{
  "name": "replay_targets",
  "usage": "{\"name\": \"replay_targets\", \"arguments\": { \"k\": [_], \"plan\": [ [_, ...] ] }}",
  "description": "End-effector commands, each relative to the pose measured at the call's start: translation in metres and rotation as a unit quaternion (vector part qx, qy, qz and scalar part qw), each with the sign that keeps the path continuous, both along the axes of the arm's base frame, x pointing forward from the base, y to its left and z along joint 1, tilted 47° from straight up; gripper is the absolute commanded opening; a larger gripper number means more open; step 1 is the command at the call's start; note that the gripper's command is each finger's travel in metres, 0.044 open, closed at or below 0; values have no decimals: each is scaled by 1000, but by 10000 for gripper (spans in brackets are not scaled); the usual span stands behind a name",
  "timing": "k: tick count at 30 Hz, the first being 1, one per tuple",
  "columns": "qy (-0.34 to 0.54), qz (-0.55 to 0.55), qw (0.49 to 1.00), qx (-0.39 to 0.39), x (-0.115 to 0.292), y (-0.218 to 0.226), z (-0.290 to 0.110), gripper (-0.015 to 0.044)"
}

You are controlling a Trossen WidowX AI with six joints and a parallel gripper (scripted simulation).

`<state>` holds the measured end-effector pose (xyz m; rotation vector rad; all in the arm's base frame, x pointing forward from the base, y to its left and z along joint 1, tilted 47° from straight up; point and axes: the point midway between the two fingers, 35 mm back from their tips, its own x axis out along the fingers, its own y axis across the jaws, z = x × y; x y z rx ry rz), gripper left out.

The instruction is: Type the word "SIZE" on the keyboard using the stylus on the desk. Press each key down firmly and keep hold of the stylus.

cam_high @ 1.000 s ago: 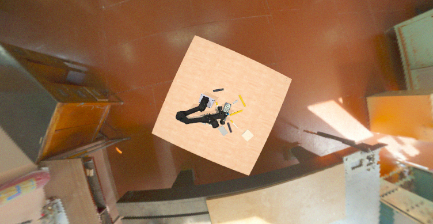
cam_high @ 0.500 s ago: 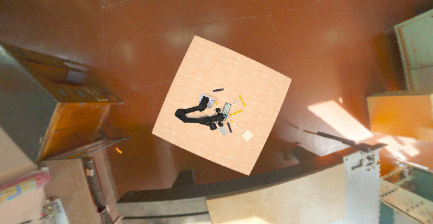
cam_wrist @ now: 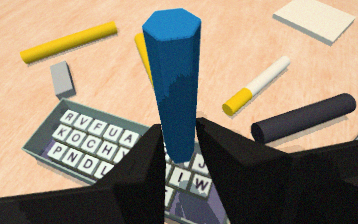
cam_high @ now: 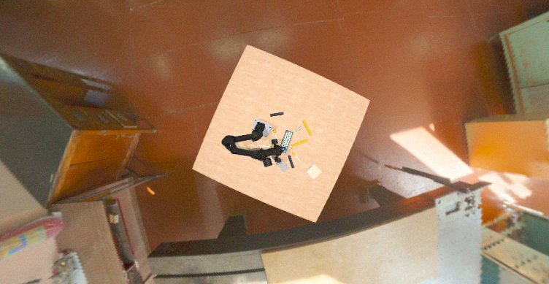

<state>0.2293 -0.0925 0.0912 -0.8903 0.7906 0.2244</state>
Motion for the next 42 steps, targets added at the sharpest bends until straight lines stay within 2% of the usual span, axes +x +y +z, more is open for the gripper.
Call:
{"name": "replay_targets", "arguments": {
  "k": [1,4,7,8,42],
  "plan": [
    [3,2,1000,1,-2,-6,-8,0],
    [3,2,1000,1,-2,-6,-9,0],
    [3,2,1000,1,-1,-7,-10,79],
    [3,2,1000,1,-1,-7,-10,81],
    [4,2,1000,1,-2,-20,-22,81]
  ]
}}
